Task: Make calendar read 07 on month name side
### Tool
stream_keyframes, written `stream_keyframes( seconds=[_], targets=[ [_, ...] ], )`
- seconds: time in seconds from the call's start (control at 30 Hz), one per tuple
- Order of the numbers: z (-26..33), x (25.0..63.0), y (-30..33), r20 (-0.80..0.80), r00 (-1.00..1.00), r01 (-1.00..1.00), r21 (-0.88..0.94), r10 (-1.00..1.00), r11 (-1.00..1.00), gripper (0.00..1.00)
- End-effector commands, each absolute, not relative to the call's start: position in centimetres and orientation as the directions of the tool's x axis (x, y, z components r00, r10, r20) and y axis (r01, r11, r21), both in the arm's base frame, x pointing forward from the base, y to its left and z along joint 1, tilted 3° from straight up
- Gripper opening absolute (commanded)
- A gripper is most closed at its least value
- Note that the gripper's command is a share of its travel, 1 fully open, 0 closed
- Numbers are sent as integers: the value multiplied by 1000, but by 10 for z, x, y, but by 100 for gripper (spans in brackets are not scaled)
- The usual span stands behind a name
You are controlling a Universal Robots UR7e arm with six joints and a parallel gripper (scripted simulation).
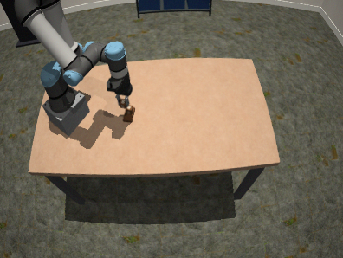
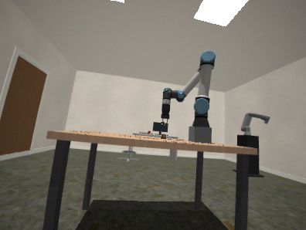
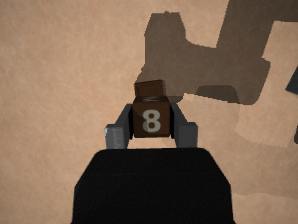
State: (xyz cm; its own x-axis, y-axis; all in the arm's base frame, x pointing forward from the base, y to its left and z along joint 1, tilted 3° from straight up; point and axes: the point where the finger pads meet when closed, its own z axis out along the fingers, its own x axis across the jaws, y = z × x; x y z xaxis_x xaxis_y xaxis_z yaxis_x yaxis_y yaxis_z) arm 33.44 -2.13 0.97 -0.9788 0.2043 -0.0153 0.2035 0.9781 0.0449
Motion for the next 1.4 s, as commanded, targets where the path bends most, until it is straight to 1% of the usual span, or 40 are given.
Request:
stream_keyframes(
  seconds=[0.0,0.33,0.4,0.5,0.67,0.7,0.83,0.9,0.97,1.1,1.23,1.37],
  targets=[
    [10,333,-22,-13,-961,275,46,276,960,60],
    [10,327,-24,-1,-863,505,48,506,862,60],
    [10,327,-24,-1,-863,505,48,506,862,60],
    [10,325,-24,3,-810,586,47,586,809,60],
    [10,322,-24,12,-694,719,46,720,693,60],
    [10,321,-24,12,-692,722,46,722,690,60],
    [10,319,-23,18,-577,817,44,817,576,60],
    [10,318,-23,21,-533,846,43,846,532,60],
    [10,318,-23,21,-533,846,43,846,532,60],
    [10,316,-22,27,-386,922,39,922,385,60],
    [10,315,-21,31,-294,955,36,955,293,60],
    [10,314,-20,36,-160,987,31,986,159,60]
  ],
)
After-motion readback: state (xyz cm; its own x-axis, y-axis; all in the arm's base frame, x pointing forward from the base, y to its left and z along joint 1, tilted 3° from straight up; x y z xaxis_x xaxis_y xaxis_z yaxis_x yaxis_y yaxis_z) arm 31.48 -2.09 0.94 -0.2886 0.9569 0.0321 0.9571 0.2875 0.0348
